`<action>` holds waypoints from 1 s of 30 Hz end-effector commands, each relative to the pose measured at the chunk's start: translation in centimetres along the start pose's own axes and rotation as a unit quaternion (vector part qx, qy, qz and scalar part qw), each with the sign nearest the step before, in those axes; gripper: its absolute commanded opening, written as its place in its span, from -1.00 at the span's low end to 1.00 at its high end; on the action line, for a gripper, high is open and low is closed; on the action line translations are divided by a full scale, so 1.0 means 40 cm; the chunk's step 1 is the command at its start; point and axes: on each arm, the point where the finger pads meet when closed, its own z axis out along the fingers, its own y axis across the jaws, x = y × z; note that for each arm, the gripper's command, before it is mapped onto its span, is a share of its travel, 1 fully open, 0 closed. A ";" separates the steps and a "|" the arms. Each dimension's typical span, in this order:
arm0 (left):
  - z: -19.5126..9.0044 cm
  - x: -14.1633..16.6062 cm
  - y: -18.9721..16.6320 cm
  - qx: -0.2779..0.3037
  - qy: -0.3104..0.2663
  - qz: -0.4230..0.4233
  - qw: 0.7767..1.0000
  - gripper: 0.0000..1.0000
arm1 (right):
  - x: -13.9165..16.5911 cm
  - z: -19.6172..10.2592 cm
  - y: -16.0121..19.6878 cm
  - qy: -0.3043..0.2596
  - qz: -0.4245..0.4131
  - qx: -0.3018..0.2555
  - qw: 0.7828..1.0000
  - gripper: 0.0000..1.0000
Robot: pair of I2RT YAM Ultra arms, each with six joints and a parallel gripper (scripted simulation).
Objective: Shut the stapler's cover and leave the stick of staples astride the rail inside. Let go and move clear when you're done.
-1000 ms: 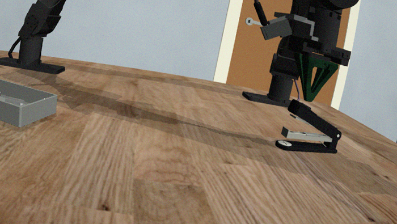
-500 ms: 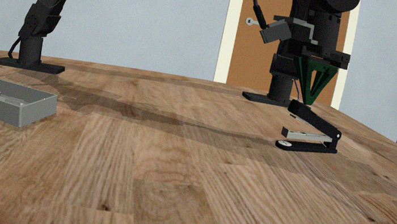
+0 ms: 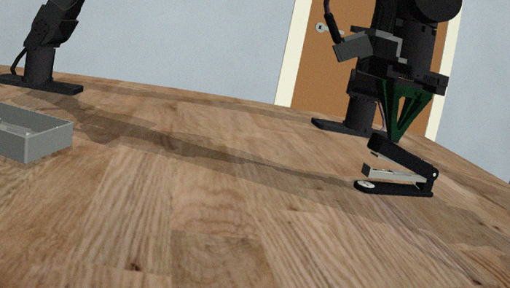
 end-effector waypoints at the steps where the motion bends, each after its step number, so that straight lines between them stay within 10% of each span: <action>1: -0.017 -0.014 0.002 -0.013 -0.016 -0.001 1.000 -1.00 | -0.021 -0.035 -0.005 -0.018 0.011 -0.003 1.000 1.00; 30: 0.027 -0.015 0.003 -0.013 -0.016 -0.001 1.000 -1.00 | -0.021 -0.035 -0.005 -0.018 0.011 -0.003 1.000 1.00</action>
